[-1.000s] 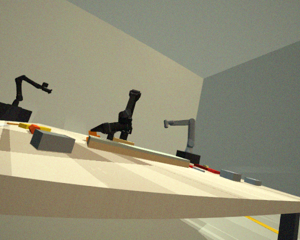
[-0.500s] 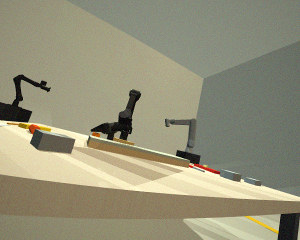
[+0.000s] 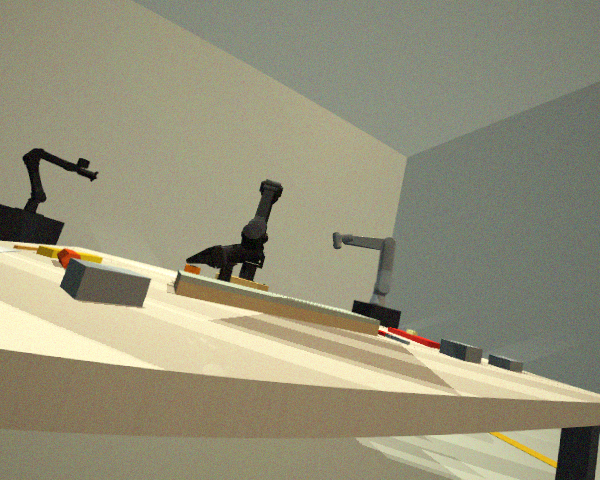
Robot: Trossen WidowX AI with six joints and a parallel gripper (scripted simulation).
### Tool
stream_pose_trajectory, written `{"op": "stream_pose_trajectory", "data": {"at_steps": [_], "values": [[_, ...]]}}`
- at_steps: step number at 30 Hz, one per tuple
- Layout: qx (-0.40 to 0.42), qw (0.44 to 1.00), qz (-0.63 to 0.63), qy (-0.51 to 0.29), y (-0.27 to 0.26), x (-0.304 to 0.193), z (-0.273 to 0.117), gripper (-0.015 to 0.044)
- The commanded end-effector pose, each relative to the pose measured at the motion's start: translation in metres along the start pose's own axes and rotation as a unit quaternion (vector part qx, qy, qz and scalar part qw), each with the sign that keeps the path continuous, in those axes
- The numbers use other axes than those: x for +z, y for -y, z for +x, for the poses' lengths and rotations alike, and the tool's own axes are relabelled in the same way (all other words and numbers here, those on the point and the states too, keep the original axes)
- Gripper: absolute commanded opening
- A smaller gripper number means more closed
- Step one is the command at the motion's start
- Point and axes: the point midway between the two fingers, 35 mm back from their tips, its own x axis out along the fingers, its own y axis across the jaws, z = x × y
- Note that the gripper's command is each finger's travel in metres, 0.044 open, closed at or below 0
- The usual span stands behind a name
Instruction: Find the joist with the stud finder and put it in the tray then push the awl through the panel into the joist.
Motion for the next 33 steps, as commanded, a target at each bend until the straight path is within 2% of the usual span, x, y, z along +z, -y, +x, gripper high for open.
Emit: {"op": "stream_pose_trajectory", "data": {"at_steps": [1,11,20,25,28,33], "values": [[0.000,1.000,0.003,-0.002,0.001,-0.001,-0.004,0.0440],[0.000,1.000,0.003,-0.003,0.001,-0.003,-0.014,0.0440],[0.000,1.000,0.000,0.000,0.000,-0.068,-0.041,0.0440],[-0.003,1.000,0.014,-0.001,0.003,-0.063,-0.038,0.0440],[-0.003,0.997,0.064,0.041,0.006,-0.058,-0.031,0.0440],[0.032,0.943,0.266,0.196,0.013,-0.042,-0.012,0.0440]]}}
